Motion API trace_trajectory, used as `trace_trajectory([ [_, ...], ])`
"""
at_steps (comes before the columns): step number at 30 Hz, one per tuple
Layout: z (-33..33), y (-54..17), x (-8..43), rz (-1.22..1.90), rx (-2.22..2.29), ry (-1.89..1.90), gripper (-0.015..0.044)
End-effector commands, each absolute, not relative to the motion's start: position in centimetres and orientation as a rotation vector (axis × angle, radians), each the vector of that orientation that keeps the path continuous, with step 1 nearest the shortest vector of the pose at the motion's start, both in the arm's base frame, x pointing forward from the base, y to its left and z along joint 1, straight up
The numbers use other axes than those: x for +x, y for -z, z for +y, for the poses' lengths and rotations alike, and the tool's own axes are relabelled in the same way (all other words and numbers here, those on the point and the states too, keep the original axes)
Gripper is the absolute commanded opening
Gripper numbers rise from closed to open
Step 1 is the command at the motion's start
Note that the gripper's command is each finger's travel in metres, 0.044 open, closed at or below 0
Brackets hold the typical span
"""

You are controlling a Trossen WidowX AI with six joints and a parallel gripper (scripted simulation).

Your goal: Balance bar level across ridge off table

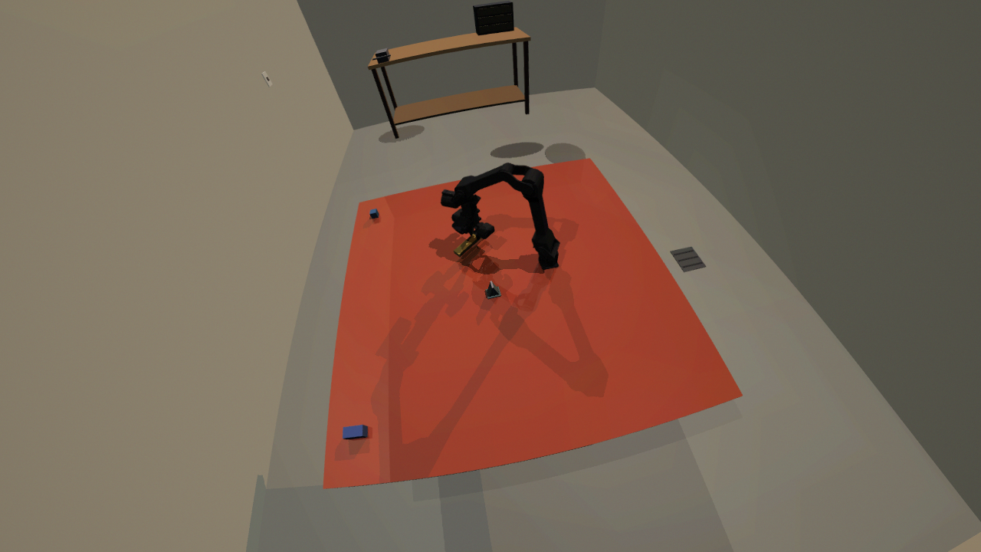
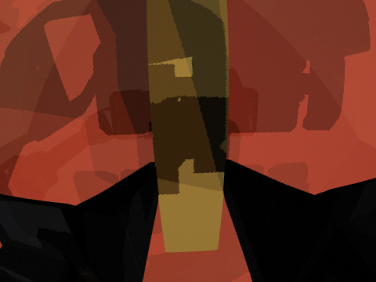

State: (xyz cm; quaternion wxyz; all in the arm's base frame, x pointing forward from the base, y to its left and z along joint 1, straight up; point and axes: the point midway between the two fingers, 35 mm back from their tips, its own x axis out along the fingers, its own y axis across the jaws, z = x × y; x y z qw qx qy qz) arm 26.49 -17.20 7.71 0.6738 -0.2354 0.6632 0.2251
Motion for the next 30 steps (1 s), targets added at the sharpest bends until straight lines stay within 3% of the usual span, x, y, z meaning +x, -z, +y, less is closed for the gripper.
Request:
trace_trajectory([
  [1,-17.3,-9.0,26.6,1.489,-0.535,-0.503,0.0000],
  [30,-16.4,-15.5,26.2,1.493,-0.527,-0.495,0.0000],
])
